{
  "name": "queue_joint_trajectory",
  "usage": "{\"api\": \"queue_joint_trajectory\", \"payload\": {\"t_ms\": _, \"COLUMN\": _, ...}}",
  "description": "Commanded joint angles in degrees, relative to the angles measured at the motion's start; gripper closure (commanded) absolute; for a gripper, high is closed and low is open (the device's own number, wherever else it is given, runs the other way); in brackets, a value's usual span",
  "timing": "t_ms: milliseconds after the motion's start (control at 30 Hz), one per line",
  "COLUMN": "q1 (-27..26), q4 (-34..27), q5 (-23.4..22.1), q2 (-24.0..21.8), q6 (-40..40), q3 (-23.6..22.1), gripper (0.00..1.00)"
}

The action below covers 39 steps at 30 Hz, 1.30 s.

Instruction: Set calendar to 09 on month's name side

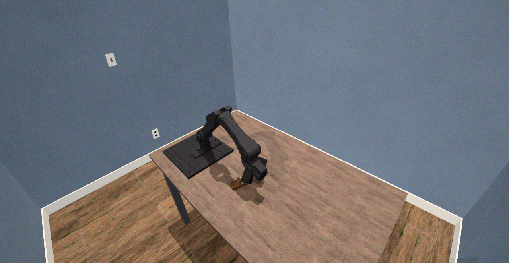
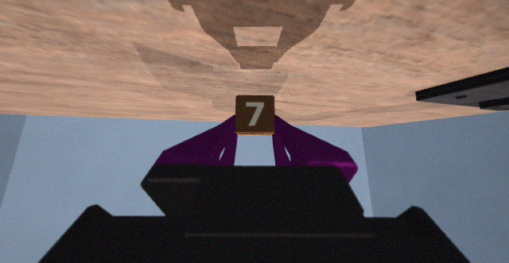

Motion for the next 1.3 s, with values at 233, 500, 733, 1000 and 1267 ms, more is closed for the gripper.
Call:
{"api": "queue_joint_trajectory", "payload": {"t_ms": 233, "q1": 0.0, "q4": 3.28, "q5": -0.59, "q2": 0.7, "q6": -0.05, "q3": -1.61, "gripper": 0.73}}
{"api": "queue_joint_trajectory", "payload": {"t_ms": 500, "q1": -0.01, "q4": 4.85, "q5": -0.59, "q2": 1.41, "q6": -0.06, "q3": -2.48, "gripper": 0.73}}
{"api": "queue_joint_trajectory", "payload": {"t_ms": 733, "q1": -0.01, "q4": 5.99, "q5": -0.59, "q2": 1.97, "q6": -0.06, "q3": -3.06, "gripper": 0.73}}
{"api": "queue_joint_trajectory", "payload": {"t_ms": 1000, "q1": -0.01, "q4": 6.4, "q5": -0.59, "q2": 2.17, "q6": -0.06, "q3": -3.27, "gripper": 0.73}}
{"api": "queue_joint_trajectory", "payload": {"t_ms": 1267, "q1": -0.01, "q4": 6.42, "q5": -0.59, "q2": 2.18, "q6": -0.06, "q3": -3.28, "gripper": 0.73}}
